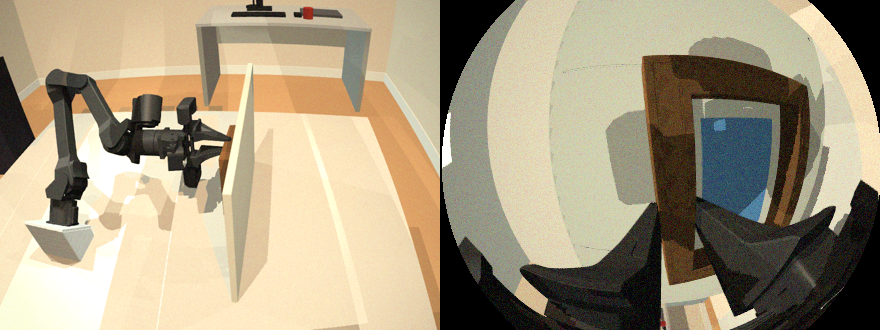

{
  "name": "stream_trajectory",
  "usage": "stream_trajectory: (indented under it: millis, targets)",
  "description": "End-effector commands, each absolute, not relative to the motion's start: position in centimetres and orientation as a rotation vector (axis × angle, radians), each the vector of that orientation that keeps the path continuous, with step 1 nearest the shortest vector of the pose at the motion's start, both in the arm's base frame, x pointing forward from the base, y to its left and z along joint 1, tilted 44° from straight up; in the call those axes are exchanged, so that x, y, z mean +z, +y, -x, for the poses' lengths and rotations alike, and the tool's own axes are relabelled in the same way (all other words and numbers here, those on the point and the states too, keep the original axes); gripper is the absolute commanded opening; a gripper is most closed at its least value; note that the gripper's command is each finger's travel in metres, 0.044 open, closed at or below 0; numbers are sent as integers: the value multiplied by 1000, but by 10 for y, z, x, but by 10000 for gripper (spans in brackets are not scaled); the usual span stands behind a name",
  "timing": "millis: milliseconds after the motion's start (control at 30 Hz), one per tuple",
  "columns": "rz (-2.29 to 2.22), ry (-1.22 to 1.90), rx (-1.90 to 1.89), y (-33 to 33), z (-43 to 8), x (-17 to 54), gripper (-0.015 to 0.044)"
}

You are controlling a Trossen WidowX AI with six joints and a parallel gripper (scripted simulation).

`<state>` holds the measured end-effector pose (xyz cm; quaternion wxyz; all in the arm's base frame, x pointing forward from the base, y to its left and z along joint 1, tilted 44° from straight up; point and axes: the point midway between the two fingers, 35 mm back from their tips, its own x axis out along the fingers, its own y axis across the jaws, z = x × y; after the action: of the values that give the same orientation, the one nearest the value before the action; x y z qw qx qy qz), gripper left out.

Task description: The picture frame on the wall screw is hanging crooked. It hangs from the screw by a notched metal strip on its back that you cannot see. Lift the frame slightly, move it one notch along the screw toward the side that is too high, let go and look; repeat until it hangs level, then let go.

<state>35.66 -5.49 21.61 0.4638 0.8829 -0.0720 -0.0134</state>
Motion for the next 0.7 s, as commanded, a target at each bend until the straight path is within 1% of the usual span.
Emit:
stream_trajectory:
  millis: [0, 667]
  targets:
    - [-2165, -181, -34, -56, -357, 216, 0]
    - [-2165, -181, -34, -57, -356, 219, 0]
